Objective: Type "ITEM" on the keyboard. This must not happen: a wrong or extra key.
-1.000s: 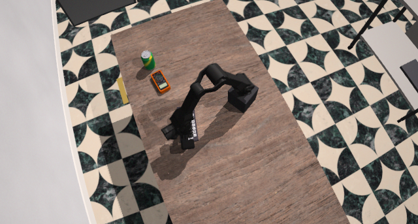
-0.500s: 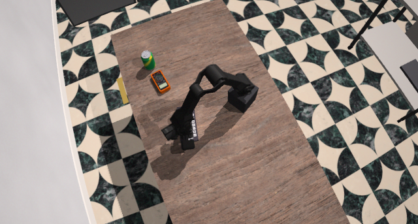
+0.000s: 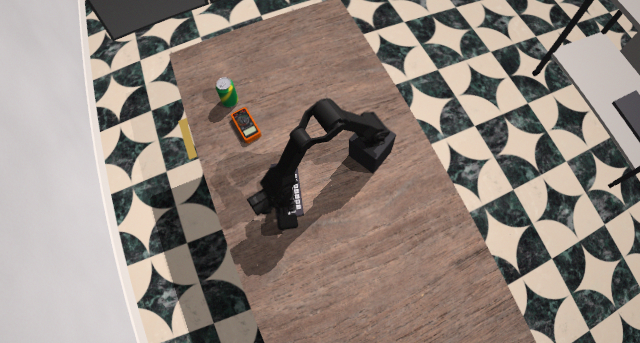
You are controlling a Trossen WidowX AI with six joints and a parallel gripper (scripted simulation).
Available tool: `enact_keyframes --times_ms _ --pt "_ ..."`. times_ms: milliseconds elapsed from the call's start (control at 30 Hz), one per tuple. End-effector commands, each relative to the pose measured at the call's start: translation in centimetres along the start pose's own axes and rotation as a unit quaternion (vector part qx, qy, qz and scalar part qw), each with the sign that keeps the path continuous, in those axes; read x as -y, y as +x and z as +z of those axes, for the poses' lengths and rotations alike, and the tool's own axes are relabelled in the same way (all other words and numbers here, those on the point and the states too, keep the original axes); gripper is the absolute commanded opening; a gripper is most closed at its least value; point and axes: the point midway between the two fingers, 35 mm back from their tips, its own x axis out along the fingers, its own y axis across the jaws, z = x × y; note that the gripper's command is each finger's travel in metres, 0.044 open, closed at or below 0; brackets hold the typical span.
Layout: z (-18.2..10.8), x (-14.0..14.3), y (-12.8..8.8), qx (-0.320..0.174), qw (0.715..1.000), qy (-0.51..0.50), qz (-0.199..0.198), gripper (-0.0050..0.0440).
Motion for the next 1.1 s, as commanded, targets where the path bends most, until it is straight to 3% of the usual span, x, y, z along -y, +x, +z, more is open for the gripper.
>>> enact_keyframes --times_ms 0,467,633,700,967,1067 --pt "0.0 -0.1 0.1 0.002 1.0 0.0 0.0 -0.005" --pt "0.4 -0.2 -0.5 0.01 1.0 0.0 0.004 -0.005" --pt "0.9 -0.5 -4.1 0.019 1.0 -0.001 0.008 -0.005" --pt "0.9 -0.4 -4.6 0.019 1.0 -0.001 0.008 -0.005" --pt "0.4 -0.2 -4.0 0.01 1.0 0.0 0.004 -0.005" --pt "0.4 1.2 -4.2 0.013 1.0 -0.001 0.005 -0.005"
